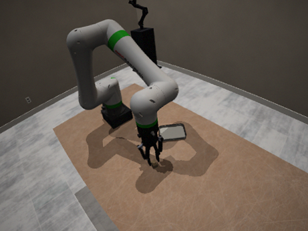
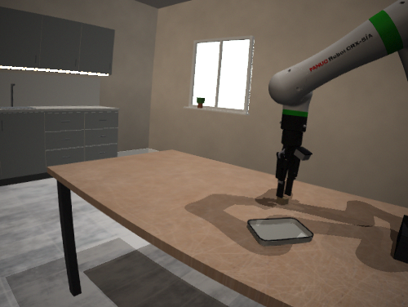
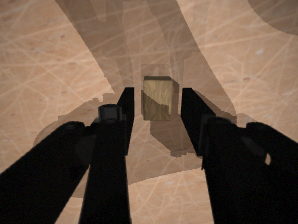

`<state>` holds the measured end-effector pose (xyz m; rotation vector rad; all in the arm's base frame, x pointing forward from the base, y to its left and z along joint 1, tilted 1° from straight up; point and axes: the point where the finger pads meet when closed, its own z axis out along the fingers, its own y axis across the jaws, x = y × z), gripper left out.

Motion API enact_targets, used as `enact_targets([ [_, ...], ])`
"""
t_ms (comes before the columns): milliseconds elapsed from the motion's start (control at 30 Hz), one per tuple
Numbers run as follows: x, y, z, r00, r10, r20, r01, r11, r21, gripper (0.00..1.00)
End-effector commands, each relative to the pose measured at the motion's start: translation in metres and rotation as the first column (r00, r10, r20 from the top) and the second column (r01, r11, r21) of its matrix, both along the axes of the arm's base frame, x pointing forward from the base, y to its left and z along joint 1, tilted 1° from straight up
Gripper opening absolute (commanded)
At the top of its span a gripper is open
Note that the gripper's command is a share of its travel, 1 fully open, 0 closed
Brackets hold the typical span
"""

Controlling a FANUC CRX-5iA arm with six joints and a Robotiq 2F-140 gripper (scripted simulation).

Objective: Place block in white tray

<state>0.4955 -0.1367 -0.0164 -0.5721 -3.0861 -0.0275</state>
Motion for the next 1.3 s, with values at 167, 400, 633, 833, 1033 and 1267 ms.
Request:
enact_targets([
  [167, 0.001, 0.000, 0.001, 1.000, 0.000, 0.002, 0.000, 1.000, -0.001, 0.35],
  [400, 0.001, 0.000, -0.006, 1.000, 0.000, 0.002, 0.000, 1.000, -0.001, 0.35],
  [633, 0.001, 0.000, -0.014, 1.000, 0.000, 0.002, 0.000, 1.000, -0.001, 0.35],
  [833, 0.001, 0.000, -0.022, 1.000, 0.000, 0.002, 0.000, 1.000, -0.001, 0.35],
  [1033, 0.001, 0.000, -0.023, 1.000, 0.000, 0.002, 0.000, 1.000, -0.001, 0.35],
  [1267, 0.001, 0.000, -0.023, 1.000, 0.000, 0.002, 0.000, 1.000, -0.001, 0.35],
])
